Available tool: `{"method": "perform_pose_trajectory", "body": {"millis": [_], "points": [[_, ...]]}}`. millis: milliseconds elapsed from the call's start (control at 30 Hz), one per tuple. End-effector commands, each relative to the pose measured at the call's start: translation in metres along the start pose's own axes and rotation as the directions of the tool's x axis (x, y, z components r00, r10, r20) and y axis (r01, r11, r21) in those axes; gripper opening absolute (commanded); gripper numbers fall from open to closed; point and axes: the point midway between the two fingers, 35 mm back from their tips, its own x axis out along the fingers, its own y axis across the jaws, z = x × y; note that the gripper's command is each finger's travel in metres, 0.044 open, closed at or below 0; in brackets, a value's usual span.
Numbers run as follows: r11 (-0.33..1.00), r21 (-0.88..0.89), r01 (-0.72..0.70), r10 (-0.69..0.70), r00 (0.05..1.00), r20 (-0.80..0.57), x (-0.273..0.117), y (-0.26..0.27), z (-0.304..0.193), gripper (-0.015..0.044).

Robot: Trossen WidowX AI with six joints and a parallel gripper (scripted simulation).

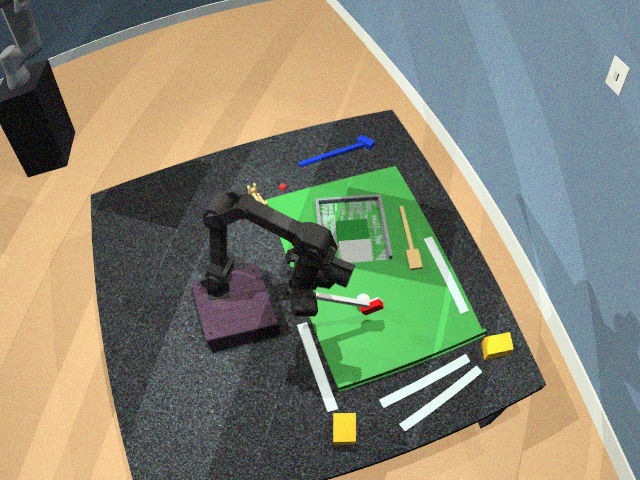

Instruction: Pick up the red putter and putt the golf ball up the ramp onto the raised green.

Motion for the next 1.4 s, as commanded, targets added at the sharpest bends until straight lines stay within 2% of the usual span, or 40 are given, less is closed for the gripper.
{"method": "perform_pose_trajectory", "body": {"millis": [0,700,1100,1367], "points": [[0.999,0.031,0.005,-0.005,1.0,-0.005,0.01,-0.001,0.003,0.0],[1.0,0.031,0.005,-0.005,1.0,-0.005,0.038,-0.001,0.01,0.0],[1.0,0.027,0.0,0.0,1.0,-0.008,0.036,0.0,0.009,0.0],[0.999,0.031,0.006,-0.006,1.0,-0.005,0.038,-0.027,0.01,0.0]]}}
